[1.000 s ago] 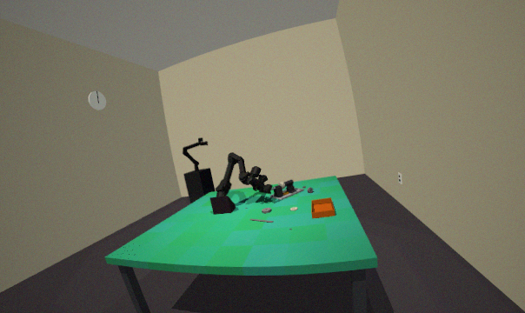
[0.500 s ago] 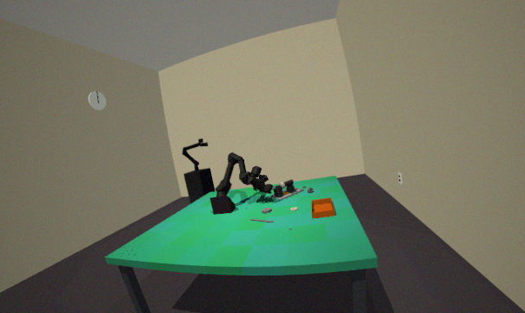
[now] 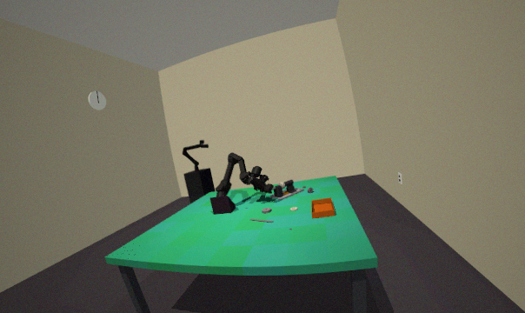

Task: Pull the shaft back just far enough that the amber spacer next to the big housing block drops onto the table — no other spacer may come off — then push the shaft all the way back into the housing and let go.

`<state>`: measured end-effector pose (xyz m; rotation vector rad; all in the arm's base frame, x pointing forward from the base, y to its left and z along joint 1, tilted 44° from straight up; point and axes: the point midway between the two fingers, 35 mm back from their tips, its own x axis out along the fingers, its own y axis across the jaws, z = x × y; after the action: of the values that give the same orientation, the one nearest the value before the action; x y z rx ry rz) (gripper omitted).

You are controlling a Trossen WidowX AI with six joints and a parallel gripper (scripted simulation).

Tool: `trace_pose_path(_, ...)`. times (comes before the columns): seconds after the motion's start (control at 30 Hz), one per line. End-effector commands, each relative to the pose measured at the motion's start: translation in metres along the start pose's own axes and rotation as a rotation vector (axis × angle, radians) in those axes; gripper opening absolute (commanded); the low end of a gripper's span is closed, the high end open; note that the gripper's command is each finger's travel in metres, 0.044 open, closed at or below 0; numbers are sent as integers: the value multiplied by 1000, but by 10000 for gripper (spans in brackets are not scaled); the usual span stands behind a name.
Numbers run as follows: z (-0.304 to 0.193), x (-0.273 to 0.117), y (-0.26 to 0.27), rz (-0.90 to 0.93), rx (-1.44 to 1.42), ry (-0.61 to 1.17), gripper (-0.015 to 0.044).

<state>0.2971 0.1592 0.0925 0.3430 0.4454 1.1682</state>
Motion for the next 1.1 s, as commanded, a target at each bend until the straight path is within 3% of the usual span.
trace_pose_path(0.0,4,1,-1,-3,-4,-5,0)
trace_pose_path(1.07,10,7,-1,-3,-4,-5,0)
